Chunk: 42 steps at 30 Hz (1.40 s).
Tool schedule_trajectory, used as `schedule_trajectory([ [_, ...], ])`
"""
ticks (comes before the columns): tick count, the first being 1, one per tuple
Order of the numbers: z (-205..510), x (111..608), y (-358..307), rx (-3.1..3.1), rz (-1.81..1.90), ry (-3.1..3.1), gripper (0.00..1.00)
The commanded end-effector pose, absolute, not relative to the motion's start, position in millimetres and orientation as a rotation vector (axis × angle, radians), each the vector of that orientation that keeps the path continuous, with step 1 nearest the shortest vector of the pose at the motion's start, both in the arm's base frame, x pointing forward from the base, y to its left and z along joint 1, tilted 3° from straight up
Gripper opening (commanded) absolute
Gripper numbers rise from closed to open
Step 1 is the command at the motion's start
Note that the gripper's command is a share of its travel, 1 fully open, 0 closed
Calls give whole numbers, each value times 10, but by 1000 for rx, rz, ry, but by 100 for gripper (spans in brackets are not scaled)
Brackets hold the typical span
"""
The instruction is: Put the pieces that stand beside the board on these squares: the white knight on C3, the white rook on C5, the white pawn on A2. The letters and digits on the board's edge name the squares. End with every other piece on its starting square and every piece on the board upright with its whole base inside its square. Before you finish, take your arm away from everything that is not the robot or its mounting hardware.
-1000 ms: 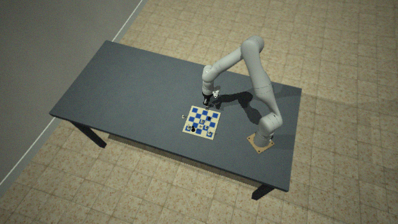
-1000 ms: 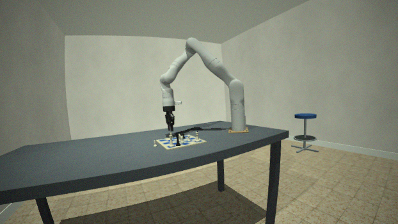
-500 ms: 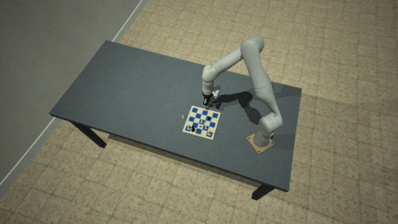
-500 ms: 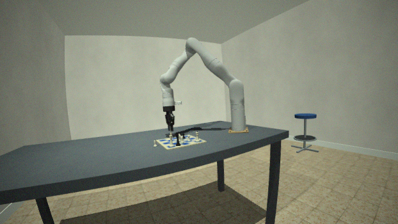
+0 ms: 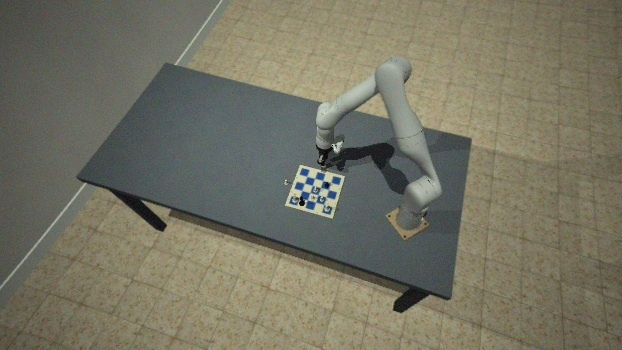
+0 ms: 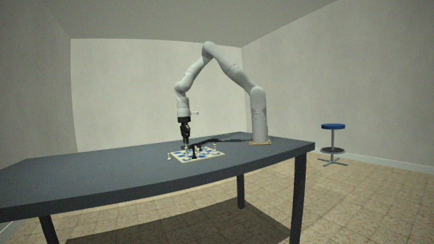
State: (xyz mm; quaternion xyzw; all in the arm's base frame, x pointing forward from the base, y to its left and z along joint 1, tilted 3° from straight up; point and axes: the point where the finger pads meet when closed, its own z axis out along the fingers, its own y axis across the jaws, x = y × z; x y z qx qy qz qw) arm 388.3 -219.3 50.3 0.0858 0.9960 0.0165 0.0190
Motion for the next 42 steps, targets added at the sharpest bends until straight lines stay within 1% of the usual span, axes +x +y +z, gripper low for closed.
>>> schedule_trajectory([
  [1, 452, 3882, -2177, 263, 55, 3095, 37],
  [16, 261, 3889, -2171, 263, 55, 3095, 37],
  [42, 255, 3889, -2171, 263, 55, 3095, 37],
])
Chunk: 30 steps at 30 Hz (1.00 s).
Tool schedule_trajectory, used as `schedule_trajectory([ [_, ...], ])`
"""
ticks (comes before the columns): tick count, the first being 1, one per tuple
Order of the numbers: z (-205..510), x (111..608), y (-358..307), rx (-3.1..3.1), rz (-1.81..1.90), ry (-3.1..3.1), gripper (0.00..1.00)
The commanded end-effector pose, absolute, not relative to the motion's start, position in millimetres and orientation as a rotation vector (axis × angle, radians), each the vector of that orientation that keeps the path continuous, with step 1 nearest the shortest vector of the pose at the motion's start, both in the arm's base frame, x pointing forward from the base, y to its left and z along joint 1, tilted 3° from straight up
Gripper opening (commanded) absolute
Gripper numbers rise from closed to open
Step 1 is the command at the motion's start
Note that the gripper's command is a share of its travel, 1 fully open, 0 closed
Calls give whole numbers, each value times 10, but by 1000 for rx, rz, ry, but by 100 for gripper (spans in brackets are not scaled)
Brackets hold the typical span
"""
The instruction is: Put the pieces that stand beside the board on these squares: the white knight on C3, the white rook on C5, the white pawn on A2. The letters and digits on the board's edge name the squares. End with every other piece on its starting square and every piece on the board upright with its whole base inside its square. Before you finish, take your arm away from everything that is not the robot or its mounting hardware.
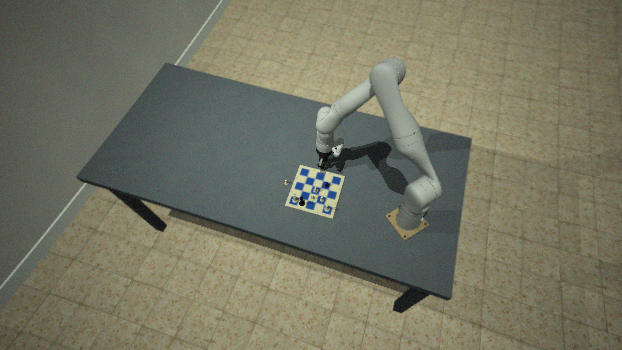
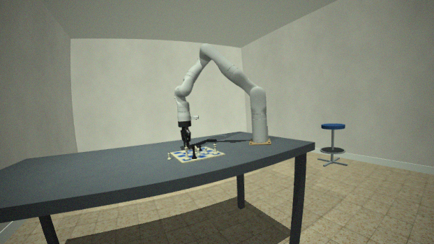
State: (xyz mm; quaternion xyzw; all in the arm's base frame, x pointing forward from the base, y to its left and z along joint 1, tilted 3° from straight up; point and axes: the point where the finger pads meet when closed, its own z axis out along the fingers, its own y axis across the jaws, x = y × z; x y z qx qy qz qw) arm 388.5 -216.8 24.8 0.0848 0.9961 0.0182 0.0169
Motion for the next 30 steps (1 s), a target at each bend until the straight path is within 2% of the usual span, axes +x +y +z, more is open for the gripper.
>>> schedule_trajectory([
  [1, 255, 3889, -2171, 263, 55, 3095, 37],
  [12, 255, 3889, -2171, 263, 55, 3095, 37],
  [13, 255, 3889, -2171, 263, 55, 3095, 0],
  [30, 255, 3889, -2171, 263, 55, 3095, 0],
])
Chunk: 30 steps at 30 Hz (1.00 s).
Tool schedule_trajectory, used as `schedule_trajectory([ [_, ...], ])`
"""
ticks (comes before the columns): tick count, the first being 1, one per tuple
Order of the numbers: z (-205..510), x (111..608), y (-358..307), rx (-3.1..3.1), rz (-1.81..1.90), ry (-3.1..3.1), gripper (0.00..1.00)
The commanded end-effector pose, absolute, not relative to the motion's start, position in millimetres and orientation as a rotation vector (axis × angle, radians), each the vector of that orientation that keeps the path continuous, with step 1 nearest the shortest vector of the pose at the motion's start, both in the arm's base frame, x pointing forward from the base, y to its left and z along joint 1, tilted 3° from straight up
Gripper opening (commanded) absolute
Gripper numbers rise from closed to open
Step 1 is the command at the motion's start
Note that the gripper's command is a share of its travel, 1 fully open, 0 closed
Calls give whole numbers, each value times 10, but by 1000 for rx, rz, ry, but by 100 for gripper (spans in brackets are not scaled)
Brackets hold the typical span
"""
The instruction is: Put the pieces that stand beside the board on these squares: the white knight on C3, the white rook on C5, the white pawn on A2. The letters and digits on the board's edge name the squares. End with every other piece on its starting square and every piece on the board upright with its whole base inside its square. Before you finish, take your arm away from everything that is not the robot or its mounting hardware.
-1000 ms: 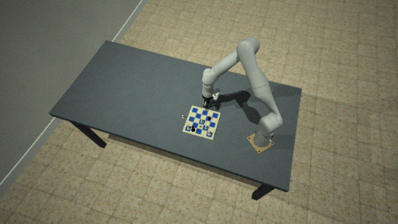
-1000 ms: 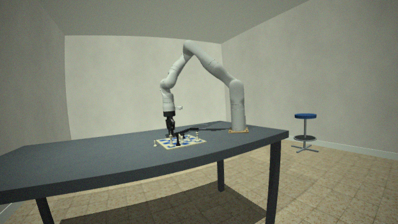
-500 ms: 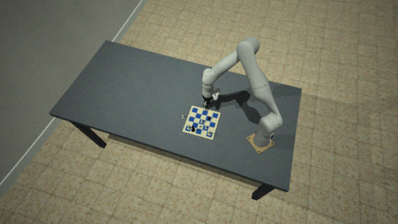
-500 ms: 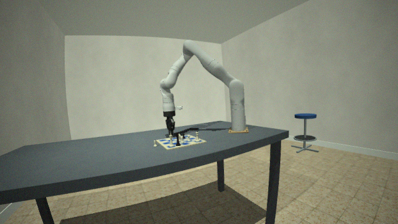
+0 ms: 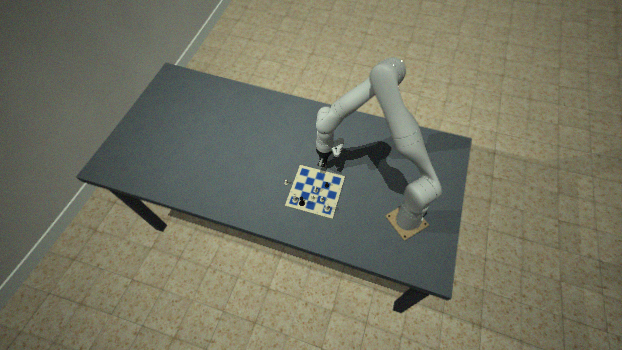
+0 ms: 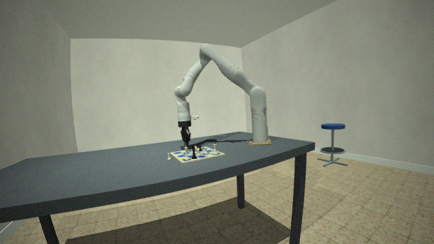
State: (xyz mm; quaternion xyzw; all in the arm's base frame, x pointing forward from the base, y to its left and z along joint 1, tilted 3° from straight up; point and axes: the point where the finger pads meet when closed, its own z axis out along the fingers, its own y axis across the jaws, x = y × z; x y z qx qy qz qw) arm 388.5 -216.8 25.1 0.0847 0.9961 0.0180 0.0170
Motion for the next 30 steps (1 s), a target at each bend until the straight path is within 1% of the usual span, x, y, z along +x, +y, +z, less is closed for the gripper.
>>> schedule_trajectory([
  [1, 255, 3889, -2171, 263, 55, 3095, 0],
  [19, 268, 3889, -2171, 263, 55, 3095, 0],
  [25, 384, 3885, -2175, 263, 55, 3095, 0],
  [30, 691, 3873, -2185, 263, 55, 3095, 0],
])
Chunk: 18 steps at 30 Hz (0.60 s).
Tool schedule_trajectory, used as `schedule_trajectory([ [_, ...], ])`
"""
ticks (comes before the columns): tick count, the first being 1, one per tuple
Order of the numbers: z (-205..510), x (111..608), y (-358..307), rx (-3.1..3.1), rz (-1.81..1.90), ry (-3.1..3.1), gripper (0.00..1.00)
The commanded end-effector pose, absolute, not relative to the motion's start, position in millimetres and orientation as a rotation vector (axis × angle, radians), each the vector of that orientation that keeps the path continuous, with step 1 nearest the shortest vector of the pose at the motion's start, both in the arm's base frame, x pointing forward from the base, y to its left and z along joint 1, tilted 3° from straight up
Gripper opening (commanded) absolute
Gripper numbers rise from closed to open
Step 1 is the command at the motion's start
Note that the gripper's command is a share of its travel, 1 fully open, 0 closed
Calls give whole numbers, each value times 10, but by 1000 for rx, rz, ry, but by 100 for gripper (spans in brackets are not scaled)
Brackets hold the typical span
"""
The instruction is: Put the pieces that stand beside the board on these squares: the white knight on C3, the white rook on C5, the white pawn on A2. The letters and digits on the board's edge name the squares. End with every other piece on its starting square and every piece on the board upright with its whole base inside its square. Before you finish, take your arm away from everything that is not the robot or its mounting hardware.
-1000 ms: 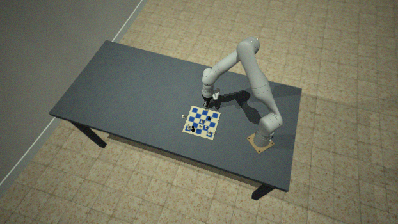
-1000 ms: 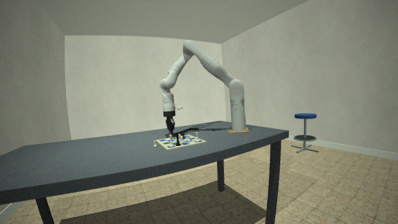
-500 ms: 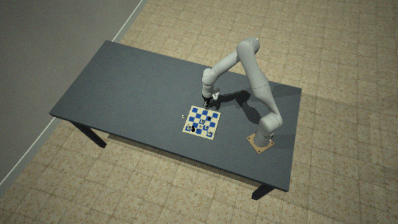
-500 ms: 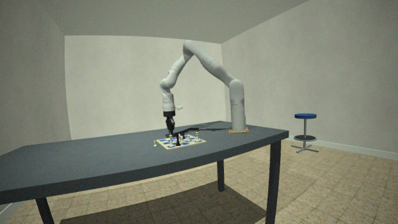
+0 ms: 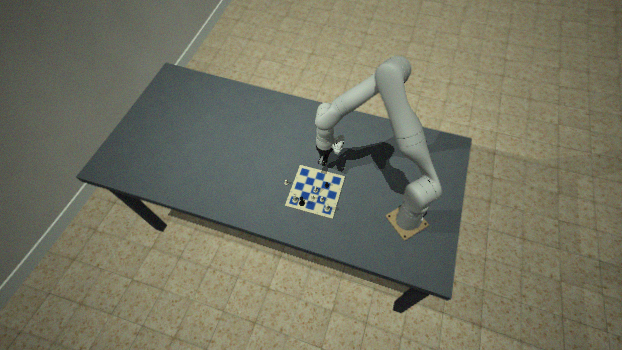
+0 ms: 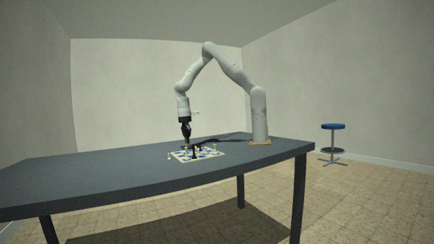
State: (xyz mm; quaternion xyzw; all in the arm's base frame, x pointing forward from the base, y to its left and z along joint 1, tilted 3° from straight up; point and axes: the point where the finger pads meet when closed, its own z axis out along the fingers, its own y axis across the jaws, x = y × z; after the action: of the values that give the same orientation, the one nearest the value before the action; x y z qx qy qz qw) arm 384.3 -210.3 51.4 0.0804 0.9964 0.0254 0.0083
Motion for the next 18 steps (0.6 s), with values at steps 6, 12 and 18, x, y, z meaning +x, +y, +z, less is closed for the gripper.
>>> schedule_trajectory([
  [6, 1085, 3858, -2198, 263, 55, 3095, 0],
  [12, 1226, 3852, -2202, 263, 55, 3095, 0],
  [18, 1254, 3851, -2203, 263, 55, 3095, 0],
])
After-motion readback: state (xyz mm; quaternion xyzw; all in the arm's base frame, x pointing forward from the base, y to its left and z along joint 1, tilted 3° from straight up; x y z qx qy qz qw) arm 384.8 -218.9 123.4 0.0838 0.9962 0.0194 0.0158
